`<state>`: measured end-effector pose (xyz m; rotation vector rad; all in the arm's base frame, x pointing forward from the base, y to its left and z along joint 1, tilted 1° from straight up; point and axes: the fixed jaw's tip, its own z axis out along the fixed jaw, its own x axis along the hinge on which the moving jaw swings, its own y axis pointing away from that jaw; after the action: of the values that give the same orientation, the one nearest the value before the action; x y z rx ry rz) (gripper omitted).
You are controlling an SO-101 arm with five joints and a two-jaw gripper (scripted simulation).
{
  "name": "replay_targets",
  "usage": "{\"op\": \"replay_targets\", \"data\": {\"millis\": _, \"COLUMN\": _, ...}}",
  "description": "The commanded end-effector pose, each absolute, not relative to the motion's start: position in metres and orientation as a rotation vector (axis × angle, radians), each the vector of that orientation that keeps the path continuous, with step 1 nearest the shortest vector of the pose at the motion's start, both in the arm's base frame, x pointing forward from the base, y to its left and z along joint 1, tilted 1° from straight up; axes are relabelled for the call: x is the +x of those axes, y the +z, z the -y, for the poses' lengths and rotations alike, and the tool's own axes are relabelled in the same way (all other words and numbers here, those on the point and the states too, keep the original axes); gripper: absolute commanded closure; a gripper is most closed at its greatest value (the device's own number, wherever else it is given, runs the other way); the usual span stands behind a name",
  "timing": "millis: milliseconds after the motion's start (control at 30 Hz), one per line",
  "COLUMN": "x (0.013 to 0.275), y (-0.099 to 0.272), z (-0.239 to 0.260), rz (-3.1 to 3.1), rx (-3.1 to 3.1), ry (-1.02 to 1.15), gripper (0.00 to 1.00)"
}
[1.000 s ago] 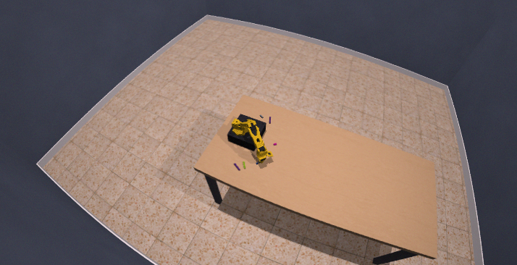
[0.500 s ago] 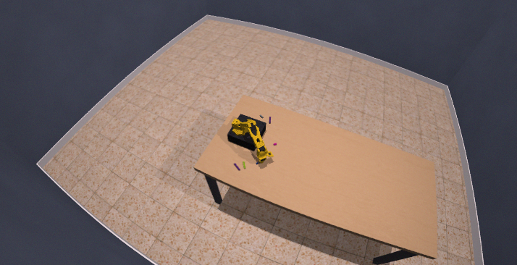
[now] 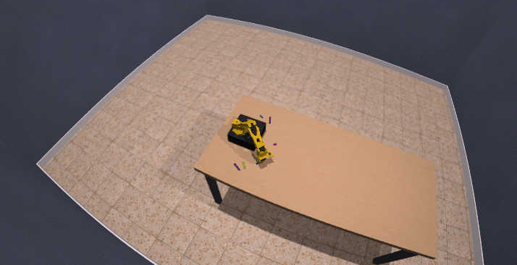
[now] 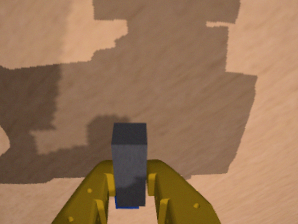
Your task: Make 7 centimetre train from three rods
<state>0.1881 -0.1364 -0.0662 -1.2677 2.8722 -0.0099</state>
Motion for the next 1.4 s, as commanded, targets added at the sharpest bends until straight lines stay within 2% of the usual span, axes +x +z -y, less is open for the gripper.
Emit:
{"op": "replay_targets", "data": {"millis": 0, "x": 0.1858, "y": -0.0689, "z": 0.1345, "rz": -2.880, "rx": -1.271, "ry": 0.018, "gripper": 1.00}}
{"op": "replay_targets", "data": {"millis": 1367, "x": 0.1818, "y": -0.0685, "z": 0.1342, "rz": -2.883, "rx": -1.274, "ry": 0.029, "gripper": 1.00}}
